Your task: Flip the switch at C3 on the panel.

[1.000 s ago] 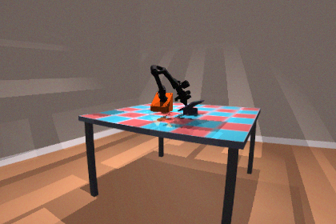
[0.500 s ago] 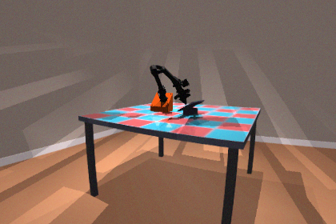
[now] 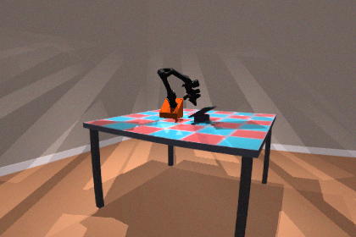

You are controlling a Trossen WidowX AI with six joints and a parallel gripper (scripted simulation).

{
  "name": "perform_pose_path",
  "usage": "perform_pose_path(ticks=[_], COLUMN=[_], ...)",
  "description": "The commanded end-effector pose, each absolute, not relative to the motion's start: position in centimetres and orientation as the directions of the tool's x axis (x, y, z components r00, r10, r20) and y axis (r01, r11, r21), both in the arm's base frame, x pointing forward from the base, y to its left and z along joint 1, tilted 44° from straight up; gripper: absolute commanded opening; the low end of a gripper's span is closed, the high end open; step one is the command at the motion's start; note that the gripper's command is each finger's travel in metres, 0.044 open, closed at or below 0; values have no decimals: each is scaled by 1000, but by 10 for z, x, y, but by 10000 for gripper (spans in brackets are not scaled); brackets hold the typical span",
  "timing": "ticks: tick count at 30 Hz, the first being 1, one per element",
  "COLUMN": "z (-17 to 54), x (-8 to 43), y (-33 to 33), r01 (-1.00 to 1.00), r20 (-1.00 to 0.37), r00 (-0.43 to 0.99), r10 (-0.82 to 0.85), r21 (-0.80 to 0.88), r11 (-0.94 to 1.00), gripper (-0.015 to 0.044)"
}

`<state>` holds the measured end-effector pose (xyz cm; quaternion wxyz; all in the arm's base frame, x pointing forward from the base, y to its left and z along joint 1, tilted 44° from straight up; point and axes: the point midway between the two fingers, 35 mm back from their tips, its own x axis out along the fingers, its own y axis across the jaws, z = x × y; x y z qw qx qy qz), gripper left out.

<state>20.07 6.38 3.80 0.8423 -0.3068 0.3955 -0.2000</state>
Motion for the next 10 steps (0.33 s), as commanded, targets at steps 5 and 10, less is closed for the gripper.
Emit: perform_pose_path(ticks=[5, 10], z=[58, 58], x=[229, 229], y=[91, 91], r01=[99, 99], r20=[-546, -546], r00=[611, 611], r10=[-574, -574], r21=[-666, -666], r11=[739, 739], gripper=[0, 0])
